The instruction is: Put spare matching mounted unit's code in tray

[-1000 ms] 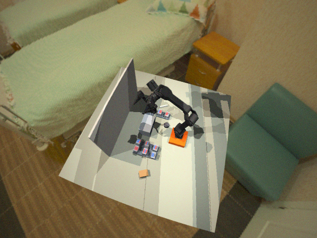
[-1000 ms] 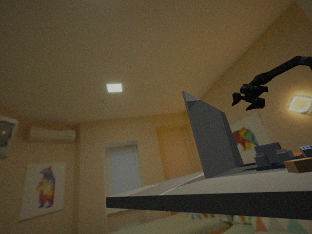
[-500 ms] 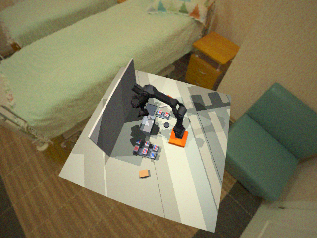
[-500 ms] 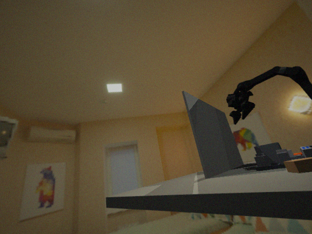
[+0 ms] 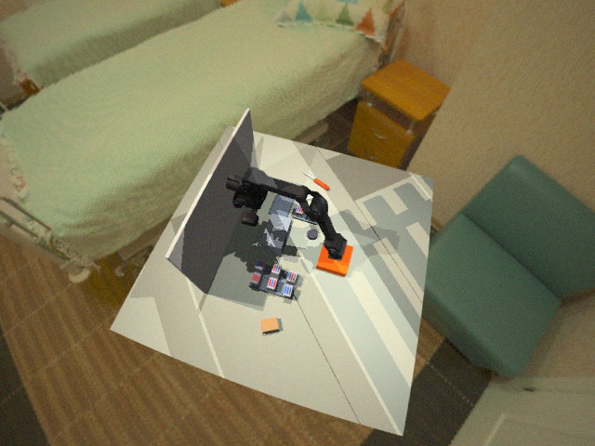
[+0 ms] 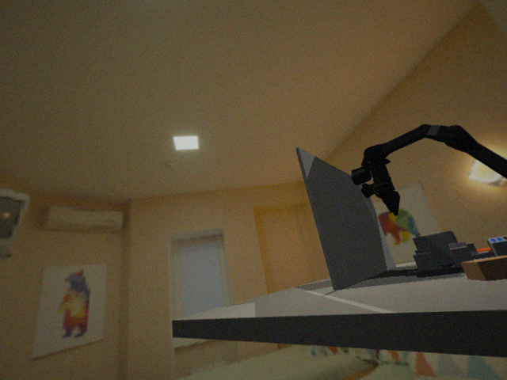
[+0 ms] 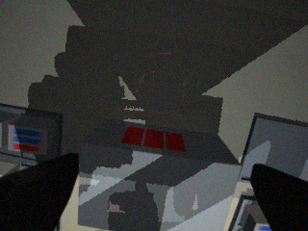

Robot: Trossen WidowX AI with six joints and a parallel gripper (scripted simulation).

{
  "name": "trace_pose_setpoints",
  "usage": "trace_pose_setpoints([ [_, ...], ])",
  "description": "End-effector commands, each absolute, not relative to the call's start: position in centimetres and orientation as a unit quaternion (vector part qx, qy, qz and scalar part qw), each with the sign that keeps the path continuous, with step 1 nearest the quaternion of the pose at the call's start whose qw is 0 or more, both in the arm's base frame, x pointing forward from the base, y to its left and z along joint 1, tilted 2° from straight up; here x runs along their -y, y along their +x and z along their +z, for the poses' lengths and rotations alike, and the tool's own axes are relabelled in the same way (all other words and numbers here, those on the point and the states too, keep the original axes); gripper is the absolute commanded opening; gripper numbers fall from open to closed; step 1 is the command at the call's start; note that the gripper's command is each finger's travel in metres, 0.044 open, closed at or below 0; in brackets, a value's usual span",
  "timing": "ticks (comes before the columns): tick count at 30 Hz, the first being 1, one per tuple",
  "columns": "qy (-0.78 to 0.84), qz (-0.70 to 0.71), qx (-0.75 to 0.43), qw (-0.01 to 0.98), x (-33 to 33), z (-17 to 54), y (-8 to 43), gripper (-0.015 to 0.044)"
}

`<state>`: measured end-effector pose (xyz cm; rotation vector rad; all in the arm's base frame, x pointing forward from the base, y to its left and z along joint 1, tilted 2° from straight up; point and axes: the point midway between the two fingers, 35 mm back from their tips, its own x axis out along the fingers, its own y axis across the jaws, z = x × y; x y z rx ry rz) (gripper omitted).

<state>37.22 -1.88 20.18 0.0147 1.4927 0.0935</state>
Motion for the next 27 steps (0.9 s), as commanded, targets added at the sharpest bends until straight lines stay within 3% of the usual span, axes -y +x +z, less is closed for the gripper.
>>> trace_pose_setpoints([
  [1,0.017,0.002,-0.691,0.722,2.1,20.0,37.2,0.044],
  [20,0.01,0.009,-0.691,0.723,1.8,19.9,37.3,0.044],
  [27,-0.235,0.248,-0.645,0.683,-9.1,17.4,37.0,0.044],
])
